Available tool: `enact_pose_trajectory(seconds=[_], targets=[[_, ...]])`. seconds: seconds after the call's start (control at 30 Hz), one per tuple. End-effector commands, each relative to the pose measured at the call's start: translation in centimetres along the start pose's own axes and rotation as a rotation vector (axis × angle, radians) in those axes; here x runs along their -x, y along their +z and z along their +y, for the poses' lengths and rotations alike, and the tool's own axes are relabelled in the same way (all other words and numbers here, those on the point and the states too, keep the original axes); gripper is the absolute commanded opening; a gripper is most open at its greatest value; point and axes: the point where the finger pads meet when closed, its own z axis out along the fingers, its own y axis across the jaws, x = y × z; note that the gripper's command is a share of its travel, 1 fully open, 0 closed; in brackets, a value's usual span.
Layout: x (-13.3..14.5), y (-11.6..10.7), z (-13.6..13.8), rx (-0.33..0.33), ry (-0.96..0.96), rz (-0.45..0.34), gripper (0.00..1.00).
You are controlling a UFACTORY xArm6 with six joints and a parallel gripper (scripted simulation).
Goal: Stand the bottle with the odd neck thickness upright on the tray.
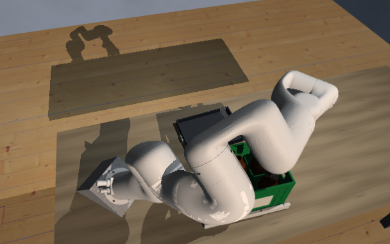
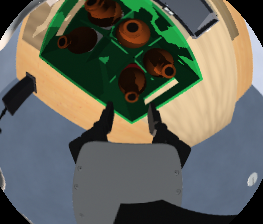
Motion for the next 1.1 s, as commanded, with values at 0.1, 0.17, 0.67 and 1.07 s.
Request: enact_pose_trajectory(seconds=[0.1, 0.17, 0.67, 1.07], targets=[[0.1, 0.6, 0.0, 0.002, 0.001, -0.001, 0.65], [0.1, 0.8, 0.0, 0.002, 0.001, -0.001, 0.65], [0.1, 1.3, 0.1, 0.002, 0.001, -0.001, 0.65], [0.1, 1.3, 0.1, 0.002, 0.001, -0.001, 0.65]])
